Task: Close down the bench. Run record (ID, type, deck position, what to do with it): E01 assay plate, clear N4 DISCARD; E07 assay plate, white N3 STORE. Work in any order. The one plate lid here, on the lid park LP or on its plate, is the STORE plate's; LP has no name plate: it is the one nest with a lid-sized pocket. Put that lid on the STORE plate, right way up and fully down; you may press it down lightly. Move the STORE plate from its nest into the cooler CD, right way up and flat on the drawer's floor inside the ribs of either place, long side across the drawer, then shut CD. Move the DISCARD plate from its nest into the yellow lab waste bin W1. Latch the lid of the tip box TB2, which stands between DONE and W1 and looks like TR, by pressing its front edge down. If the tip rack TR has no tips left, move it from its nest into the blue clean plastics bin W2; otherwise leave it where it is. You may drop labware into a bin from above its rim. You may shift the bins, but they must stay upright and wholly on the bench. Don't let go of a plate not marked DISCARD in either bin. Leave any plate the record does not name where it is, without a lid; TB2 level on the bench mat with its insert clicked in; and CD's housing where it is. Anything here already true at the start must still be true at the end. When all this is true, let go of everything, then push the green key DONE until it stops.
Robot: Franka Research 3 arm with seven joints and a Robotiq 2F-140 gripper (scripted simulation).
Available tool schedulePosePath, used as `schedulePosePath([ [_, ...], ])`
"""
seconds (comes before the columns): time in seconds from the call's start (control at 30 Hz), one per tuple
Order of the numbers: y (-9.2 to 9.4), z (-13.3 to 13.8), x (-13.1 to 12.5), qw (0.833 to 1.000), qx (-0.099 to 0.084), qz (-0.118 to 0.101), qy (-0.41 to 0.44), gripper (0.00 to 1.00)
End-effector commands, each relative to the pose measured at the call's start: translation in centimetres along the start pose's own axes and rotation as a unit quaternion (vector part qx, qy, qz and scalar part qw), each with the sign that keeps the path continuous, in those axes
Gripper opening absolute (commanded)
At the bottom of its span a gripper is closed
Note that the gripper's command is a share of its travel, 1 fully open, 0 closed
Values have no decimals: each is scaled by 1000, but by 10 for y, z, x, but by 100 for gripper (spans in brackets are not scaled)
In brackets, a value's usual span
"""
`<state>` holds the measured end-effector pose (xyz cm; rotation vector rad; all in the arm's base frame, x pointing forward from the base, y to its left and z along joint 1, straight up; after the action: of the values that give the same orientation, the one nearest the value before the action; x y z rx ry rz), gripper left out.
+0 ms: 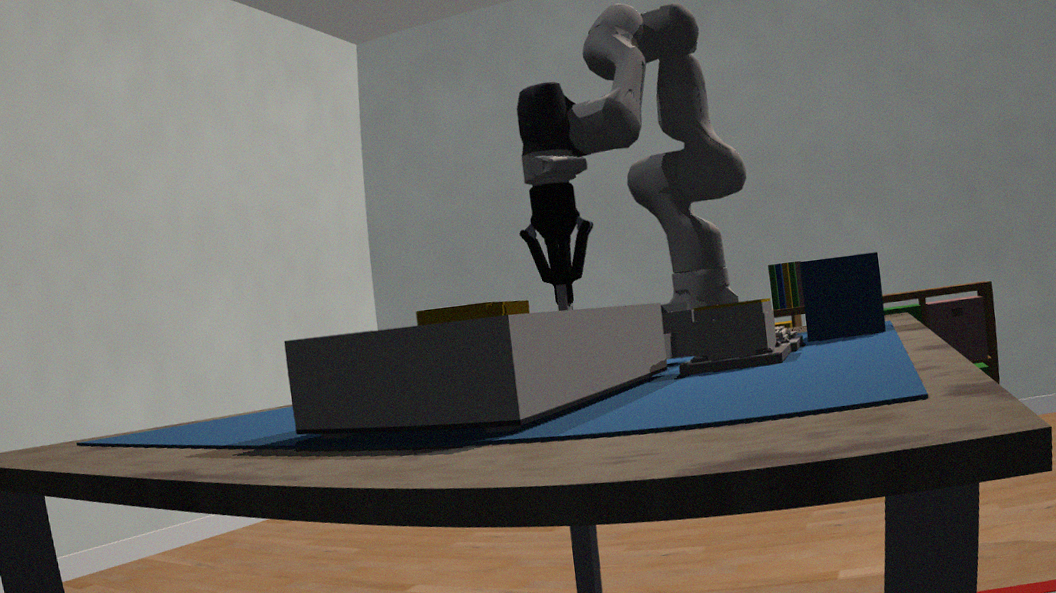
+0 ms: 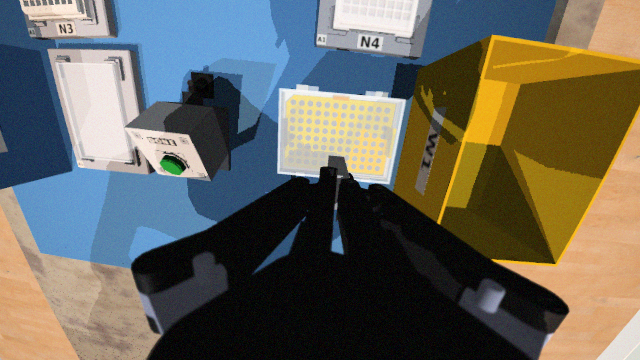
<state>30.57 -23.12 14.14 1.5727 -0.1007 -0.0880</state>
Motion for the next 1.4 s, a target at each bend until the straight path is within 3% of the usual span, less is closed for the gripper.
schedulePosePath([
  [0.0, 6, 0, 0, 1000, 0, 0, 1, 0],
  [1.37, 76, 0, 0, 1000, 0, 0, 1, 0],
])
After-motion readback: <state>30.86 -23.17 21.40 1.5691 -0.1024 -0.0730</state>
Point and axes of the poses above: the point where the finger pads meet when closed, its own y axis back along the fingers, its own z axis across the jaws, x = y × z, the point moved 4 cm from there along y, back along the fingers, and after that the axes turned 4 degrees about y, right-handed, at the moved point
